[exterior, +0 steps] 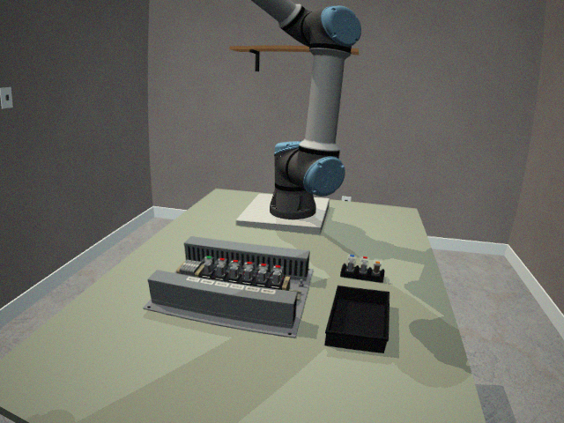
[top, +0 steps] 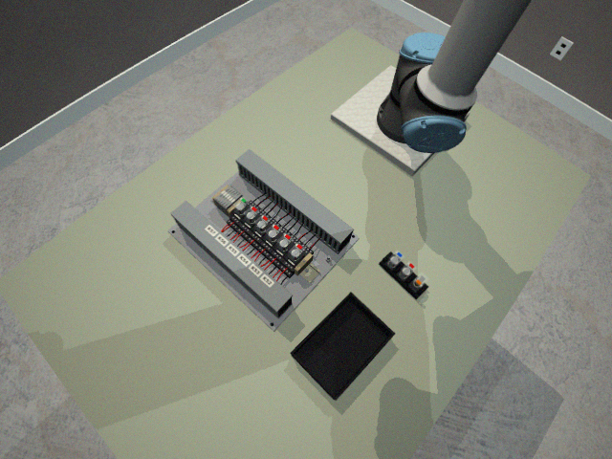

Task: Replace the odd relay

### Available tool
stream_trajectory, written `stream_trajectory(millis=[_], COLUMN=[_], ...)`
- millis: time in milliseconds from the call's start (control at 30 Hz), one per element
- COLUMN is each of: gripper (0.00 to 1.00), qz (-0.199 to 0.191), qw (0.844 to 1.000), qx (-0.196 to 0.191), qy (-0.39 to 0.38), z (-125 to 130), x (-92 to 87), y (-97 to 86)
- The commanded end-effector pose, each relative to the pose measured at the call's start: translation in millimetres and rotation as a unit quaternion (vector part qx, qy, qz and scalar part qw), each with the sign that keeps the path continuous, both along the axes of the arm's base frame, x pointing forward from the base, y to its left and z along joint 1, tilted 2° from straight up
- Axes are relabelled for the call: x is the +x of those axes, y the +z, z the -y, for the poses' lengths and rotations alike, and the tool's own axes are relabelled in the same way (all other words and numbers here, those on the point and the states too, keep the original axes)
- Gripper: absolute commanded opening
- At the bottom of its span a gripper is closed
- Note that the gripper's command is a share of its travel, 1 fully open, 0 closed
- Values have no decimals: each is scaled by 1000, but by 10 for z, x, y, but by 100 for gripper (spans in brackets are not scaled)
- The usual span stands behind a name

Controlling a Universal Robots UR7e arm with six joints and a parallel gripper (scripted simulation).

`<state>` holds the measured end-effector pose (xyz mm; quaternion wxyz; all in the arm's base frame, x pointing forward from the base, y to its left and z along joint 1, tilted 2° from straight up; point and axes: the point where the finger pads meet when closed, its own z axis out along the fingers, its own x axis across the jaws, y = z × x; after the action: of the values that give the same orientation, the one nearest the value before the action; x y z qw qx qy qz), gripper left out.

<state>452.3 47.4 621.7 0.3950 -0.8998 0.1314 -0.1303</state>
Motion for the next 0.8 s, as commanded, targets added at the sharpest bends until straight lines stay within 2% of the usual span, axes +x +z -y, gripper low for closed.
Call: stream_trajectory(millis=[0, 767], gripper=[100, 100], qz=[0, 0], qw=[1000, 1000], qx=[0, 0], qy=[1, 1], z=[34, -27], x=[0, -3], y=[38, -16])
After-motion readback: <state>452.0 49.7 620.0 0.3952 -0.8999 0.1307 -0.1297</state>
